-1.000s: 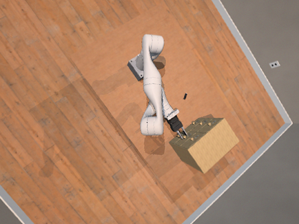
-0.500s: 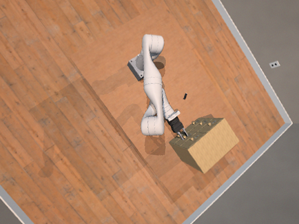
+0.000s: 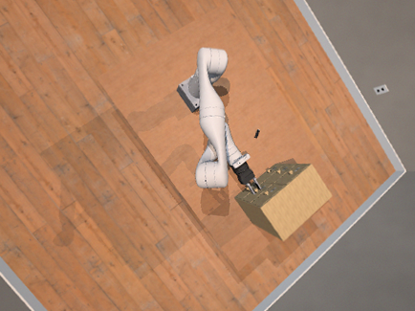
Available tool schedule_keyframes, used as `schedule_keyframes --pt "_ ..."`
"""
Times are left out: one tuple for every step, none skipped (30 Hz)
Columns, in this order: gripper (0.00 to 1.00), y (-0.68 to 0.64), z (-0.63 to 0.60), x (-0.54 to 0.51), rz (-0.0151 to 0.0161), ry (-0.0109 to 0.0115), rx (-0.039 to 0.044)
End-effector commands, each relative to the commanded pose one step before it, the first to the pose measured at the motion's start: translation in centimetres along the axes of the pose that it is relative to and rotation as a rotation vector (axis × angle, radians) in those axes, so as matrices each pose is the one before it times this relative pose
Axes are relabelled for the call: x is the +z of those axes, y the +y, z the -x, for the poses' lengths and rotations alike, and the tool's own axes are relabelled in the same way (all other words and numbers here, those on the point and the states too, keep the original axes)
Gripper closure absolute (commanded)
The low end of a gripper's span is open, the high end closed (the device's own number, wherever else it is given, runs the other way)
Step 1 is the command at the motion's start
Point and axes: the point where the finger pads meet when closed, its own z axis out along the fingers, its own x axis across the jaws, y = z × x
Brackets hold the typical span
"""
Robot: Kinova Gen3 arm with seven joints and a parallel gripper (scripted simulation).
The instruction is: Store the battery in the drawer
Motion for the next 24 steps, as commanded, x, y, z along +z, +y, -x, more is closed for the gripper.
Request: schedule_keyframes --pt "0.33 -0.106 -0.006 0.01 -0.00191 0.0 -0.00038" --pt "0.33 0.0 0.0 0.0 0.0 0.0 0.0" --pt "0.33 0.0 0.0 0.0 0.0 0.0 0.0" --pt "0.63 0.0 0.0 0.0 0.0 0.0 0.0" --pt "0.63 0.0 0.0 0.0 0.0 0.0 0.0" --pt "0.63 0.0 0.0 0.0 0.0 0.0 0.0" --pt "0.63 0.0 0.0 0.0 0.0 0.0 0.0" --pt "0.63 0.0 0.0 0.0 0.0 0.0 0.0" --pt "0.63 0.0 0.0 0.0 0.0 0.0 0.0" --pt "0.63 0.0 0.0 0.0 0.0 0.0 0.0" --pt "0.63 0.0 0.0 0.0 0.0 0.0 0.0" --pt "0.63 0.0 0.0 0.0 0.0 0.0 0.0" --pt "0.63 0.0 0.0 0.0 0.0 0.0 0.0" --pt "0.63 0.0 0.0 0.0 0.0 0.0 0.0" --pt "0.63 0.0 0.0 0.0 0.0 0.0 0.0" --pt "0.63 0.0 0.0 0.0 0.0 0.0 0.0" --pt "0.63 0.0 0.0 0.0 0.0 0.0 0.0" --pt "0.63 0.0 0.0 0.0 0.0 0.0 0.0" --pt "0.63 0.0 0.0 0.0 0.0 0.0 0.0" --pt "0.63 0.0 0.0 0.0 0.0 0.0 0.0" --pt "0.63 0.0 0.0 0.0 0.0 0.0 0.0" --pt "0.63 0.0 0.0 0.0 0.0 0.0 0.0" --pt "0.63 0.0 0.0 0.0 0.0 0.0 0.0" --pt "0.63 0.0 0.0 0.0 0.0 0.0 0.0"
